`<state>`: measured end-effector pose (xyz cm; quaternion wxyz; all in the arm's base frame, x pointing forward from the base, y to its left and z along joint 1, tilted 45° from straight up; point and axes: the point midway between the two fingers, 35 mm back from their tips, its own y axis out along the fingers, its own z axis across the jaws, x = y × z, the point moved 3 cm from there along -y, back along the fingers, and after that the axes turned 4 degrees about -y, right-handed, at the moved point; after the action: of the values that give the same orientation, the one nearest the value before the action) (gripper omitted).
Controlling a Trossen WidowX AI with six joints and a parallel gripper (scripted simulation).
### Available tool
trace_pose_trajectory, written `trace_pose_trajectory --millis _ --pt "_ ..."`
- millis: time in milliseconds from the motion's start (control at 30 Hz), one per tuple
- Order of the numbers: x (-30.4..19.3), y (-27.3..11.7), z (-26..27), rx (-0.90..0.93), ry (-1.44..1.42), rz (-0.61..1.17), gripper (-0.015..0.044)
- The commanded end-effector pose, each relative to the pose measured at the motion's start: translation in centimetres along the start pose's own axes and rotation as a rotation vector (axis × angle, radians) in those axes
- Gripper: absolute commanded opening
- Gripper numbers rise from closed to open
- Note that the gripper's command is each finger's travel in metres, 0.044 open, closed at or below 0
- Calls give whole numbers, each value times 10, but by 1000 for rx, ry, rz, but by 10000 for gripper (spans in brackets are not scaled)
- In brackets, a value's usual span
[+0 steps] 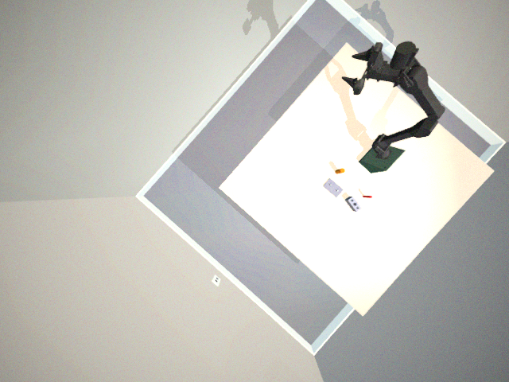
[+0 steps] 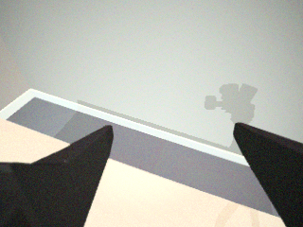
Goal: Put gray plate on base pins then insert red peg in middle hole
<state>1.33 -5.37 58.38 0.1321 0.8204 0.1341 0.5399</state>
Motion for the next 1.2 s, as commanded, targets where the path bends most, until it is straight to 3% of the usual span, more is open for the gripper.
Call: trace_pose_trajectory --millis 0,300,600,867,1167 --pt "-30 42 13 120 31 103 440" --pt "-91 120 102 471 1 316 440" --pt "-136 135 236 819 -158 503 440" --pt "-169 84 368 1140 -457 616 440" --pt "-199 -36 481 1441 -953 584 440"
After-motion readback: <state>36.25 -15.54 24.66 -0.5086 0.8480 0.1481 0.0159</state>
